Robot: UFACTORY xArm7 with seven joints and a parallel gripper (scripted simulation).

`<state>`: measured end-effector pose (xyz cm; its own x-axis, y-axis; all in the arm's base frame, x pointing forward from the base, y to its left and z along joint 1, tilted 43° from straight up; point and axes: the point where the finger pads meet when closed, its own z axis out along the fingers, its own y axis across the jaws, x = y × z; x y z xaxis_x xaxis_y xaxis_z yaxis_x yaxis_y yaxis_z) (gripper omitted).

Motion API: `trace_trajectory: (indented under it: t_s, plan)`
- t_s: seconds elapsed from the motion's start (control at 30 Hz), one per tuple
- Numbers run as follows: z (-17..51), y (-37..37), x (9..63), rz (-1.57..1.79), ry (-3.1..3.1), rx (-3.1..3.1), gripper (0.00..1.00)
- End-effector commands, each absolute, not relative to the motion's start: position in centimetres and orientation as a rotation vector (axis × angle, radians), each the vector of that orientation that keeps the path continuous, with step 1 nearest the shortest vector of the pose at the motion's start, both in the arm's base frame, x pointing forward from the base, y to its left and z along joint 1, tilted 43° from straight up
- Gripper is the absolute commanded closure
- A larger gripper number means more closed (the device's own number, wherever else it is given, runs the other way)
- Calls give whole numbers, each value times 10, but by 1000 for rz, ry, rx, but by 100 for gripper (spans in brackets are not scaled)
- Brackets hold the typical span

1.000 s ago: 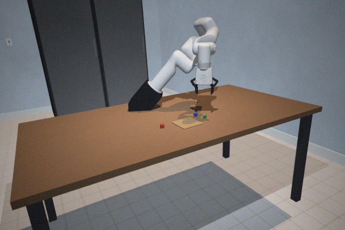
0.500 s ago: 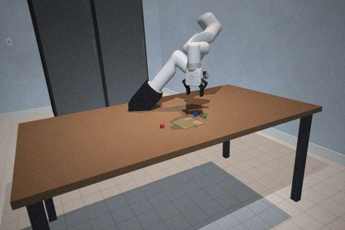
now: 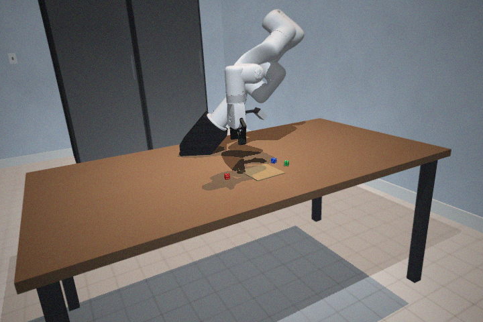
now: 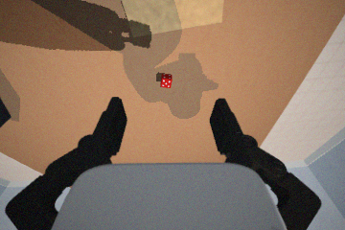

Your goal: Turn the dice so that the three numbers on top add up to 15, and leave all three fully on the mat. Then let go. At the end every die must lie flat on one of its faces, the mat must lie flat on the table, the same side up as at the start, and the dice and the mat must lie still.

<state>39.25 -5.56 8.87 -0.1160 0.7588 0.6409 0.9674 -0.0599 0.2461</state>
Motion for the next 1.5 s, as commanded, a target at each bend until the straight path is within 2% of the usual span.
trace_trajectory:
  t_s: [0.0, 0.8, 1.07, 1.1, 1.47]
  plan:
    - [55, -83, 399, -916, -1783, -1935, 0]
    - [44, -91, 397, -901, -1740, -1961, 0]
    - [12, -53, 410, -902, -1740, -1960, 0]
    - [12, -53, 410, -902, -1740, -1960, 64]
    - [12, -53, 410, -902, -1740, -1960, 64]
